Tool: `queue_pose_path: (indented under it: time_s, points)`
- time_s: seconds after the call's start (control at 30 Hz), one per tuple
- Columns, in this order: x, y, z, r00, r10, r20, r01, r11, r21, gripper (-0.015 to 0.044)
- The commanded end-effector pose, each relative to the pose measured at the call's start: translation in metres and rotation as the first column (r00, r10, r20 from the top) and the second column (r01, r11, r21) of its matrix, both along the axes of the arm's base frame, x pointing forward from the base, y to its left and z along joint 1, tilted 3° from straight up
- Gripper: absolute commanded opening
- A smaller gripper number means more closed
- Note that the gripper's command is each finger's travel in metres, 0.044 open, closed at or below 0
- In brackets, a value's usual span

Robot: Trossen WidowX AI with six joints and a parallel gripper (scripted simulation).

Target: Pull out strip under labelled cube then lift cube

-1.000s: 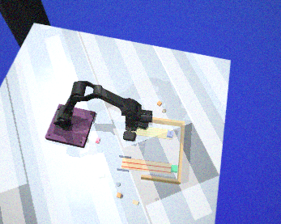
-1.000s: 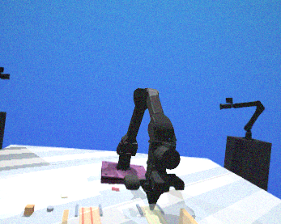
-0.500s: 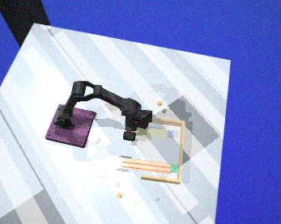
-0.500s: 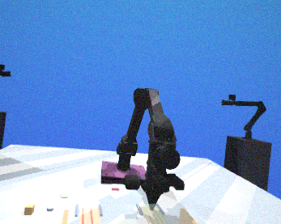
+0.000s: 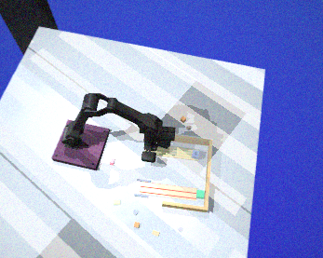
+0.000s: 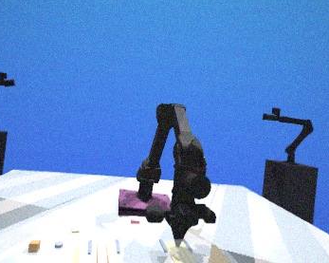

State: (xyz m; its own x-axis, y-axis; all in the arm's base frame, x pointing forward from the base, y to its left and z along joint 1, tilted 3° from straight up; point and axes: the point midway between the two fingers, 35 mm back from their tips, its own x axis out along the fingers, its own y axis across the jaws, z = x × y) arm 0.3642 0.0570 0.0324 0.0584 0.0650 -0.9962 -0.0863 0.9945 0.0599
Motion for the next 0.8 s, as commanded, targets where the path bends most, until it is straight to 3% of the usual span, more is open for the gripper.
queue_pose_path:
  time_s: [0.0, 0.77]
  points:
    - [0.001, -0.001, -0.002, 1.000, -0.005, 0.000, 0.005, 1.000, -0.005, 0.0000]
    - [-0.012, -0.001, -0.005, 1.000, -0.005, -0.001, 0.005, 1.000, -0.005, 0.0000]
